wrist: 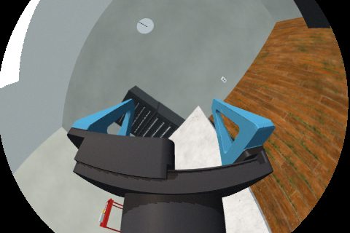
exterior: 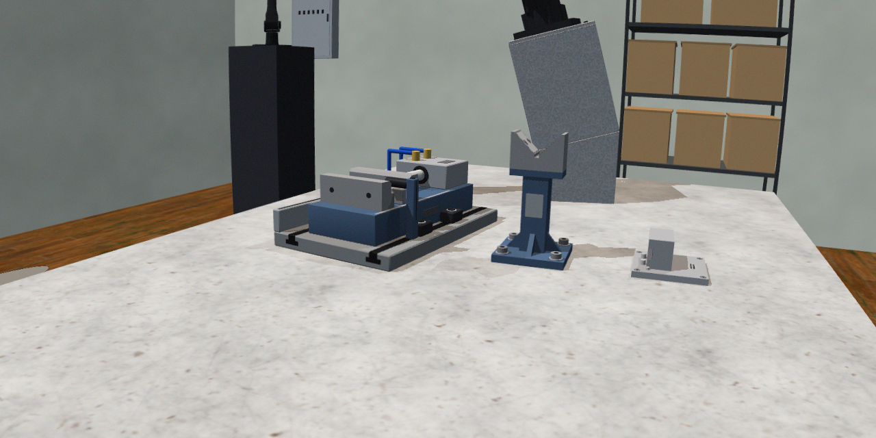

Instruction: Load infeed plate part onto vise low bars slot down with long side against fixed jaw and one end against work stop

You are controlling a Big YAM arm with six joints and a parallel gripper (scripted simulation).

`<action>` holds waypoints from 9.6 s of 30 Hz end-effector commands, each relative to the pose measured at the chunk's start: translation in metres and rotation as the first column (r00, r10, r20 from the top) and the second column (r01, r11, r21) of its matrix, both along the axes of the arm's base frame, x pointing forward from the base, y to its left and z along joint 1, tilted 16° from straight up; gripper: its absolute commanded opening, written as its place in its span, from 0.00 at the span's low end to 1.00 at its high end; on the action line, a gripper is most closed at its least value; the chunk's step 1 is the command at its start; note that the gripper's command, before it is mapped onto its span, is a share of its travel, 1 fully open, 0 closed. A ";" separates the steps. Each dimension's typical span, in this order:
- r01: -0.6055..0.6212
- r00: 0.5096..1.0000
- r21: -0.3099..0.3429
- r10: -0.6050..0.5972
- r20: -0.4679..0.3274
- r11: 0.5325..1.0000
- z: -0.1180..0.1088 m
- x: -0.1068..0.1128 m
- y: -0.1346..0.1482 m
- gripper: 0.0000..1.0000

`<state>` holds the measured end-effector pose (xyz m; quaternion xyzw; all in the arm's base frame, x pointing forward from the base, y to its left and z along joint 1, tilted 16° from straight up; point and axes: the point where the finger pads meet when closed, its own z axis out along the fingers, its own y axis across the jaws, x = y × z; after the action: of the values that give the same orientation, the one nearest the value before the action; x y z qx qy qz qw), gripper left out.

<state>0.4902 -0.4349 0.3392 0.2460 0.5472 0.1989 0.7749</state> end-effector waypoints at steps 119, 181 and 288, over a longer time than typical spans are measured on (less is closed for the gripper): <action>-0.770 0.146 0.253 -0.548 -0.823 -0.585 -0.444 -0.071 0.674 0.81; -0.775 0.143 0.251 -0.549 -0.823 -0.579 -0.498 -0.065 0.658 0.81; -0.781 0.159 0.231 -0.542 -0.825 -0.581 -0.647 -0.043 0.620 0.81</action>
<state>0.4322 0.1822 -0.3084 -0.7235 0.6765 -0.1190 -0.0682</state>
